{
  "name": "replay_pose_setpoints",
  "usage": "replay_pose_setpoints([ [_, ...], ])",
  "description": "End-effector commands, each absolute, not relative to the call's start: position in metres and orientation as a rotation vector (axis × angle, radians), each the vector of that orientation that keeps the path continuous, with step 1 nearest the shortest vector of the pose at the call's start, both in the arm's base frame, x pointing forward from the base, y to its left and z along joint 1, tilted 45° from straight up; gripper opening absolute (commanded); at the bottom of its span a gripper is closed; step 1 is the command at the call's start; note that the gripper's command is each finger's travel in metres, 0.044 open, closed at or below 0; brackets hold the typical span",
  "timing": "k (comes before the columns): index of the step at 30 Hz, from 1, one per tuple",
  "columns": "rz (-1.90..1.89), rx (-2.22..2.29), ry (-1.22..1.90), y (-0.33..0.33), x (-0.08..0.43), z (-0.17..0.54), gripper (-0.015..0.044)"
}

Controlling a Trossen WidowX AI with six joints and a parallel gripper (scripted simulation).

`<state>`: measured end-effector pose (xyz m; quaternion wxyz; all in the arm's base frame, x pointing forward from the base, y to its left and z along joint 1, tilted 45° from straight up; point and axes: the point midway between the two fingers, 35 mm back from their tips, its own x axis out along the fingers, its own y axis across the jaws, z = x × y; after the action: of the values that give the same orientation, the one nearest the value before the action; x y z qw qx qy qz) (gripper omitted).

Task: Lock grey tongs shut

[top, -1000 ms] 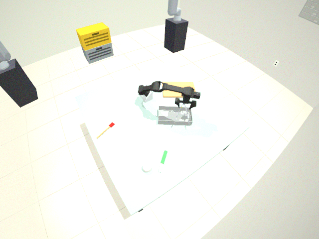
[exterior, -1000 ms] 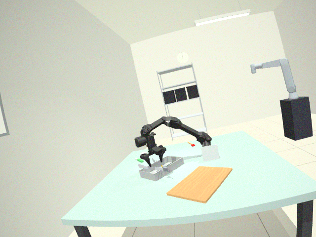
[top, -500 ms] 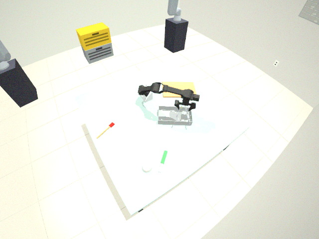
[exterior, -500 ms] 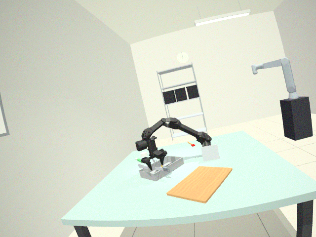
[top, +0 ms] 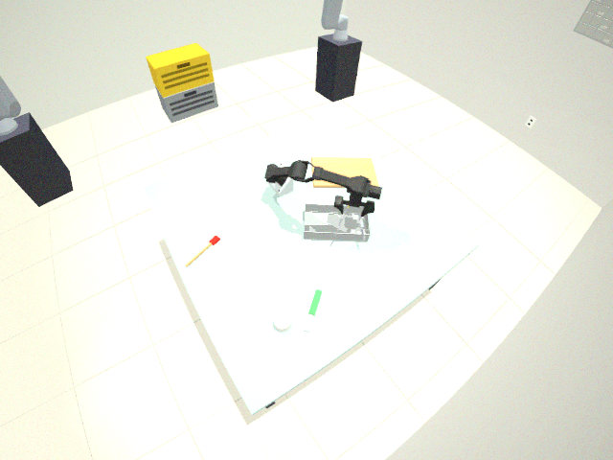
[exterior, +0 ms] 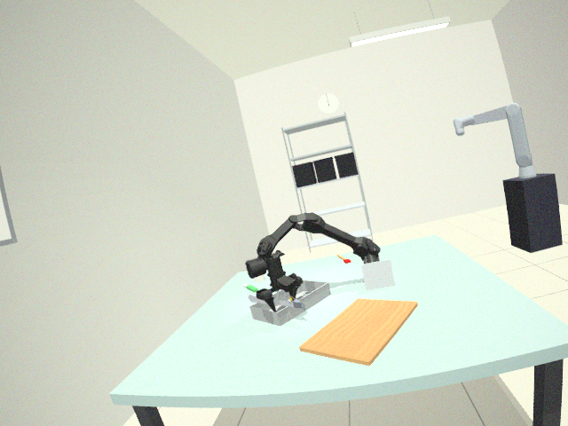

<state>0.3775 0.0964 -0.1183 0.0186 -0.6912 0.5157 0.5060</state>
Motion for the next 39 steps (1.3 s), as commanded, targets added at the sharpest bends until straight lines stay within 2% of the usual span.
replay_pose_setpoints([
  [1,1.567,-2.154,1.598,0.0915,0.3773,-0.1203,0.044],
  [4,1.566,-2.154,1.599,0.0881,0.3764,-0.1232,0.044],
  [7,1.571,-2.146,1.602,0.0915,0.3763,-0.1226,0.0361],
  [39,1.571,-2.146,1.602,0.0915,0.3763,-0.1226,0.0148],
])
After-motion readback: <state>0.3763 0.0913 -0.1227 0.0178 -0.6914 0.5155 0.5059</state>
